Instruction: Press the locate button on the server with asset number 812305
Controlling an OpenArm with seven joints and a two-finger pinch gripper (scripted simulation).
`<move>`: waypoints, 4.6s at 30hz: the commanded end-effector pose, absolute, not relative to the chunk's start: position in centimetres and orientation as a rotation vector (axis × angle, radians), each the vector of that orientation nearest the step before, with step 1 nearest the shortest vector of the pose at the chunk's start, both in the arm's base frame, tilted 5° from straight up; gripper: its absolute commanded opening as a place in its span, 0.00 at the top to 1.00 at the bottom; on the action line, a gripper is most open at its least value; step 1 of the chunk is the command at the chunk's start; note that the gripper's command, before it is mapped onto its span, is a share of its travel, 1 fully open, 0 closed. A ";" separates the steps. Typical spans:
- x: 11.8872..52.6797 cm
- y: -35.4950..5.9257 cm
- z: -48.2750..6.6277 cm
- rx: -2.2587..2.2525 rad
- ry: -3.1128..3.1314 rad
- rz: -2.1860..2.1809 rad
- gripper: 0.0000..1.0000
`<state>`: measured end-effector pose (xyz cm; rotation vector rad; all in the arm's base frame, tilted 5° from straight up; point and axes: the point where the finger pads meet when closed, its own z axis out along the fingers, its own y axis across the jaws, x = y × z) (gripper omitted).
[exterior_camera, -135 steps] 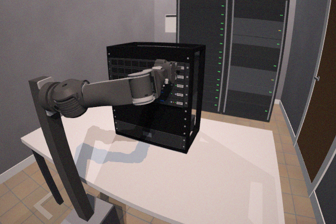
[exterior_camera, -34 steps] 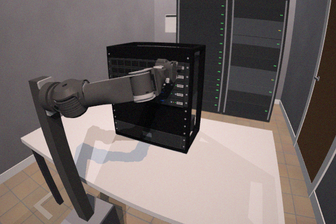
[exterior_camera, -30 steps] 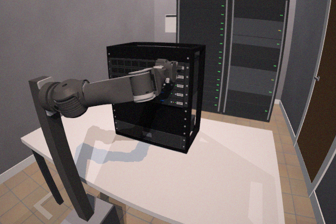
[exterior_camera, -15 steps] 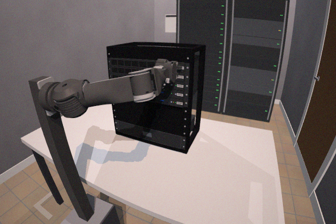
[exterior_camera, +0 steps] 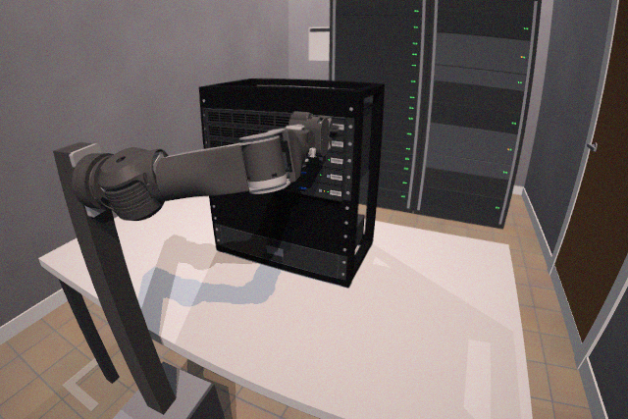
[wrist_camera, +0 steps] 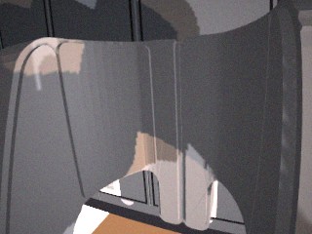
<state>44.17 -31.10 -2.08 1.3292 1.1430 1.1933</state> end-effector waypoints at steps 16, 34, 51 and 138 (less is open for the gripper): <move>41.9 -31.0 -1.6 1.323 1.136 1.191 1.00; 38.9 -30.8 -1.5 1.323 1.136 1.191 1.00; 37.4 -30.6 -1.5 1.323 1.136 1.191 1.00; 31.4 -30.2 -1.3 1.323 1.136 1.191 0.00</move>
